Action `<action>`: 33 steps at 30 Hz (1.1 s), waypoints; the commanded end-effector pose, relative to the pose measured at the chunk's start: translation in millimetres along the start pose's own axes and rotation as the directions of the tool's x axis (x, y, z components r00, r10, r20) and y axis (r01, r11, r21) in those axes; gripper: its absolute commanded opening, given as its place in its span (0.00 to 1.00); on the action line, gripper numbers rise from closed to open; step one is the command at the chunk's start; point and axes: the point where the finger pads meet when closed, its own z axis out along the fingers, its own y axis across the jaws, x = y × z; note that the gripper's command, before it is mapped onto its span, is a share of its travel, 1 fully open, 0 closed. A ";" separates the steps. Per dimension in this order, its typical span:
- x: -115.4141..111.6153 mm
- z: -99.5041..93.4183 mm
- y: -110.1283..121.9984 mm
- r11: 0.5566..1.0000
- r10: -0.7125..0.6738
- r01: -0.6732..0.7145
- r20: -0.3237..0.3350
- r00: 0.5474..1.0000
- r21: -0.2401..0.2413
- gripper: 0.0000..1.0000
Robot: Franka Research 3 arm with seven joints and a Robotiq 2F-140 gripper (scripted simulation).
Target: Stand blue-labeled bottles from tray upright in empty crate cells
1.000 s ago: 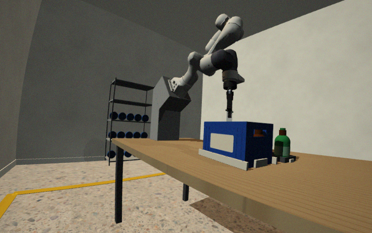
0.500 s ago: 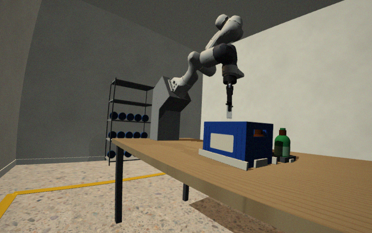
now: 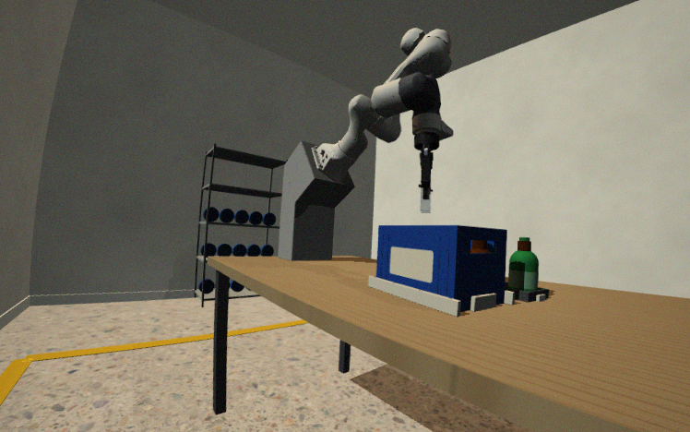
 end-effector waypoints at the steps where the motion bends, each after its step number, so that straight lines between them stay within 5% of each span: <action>1: 1.1 -3.9 -2.7 0.999 0.038 -0.038 0.004 0.999 0.011 0.38; 8: 1.1 -5.0 -2.7 0.999 0.038 -0.038 0.004 0.999 0.011 0.38; 9: 1.1 -5.0 -2.7 0.999 0.038 -0.038 0.004 0.999 0.011 0.00; 33: 1.1 -5.0 -2.7 0.999 0.038 -0.038 0.004 0.999 0.011 0.00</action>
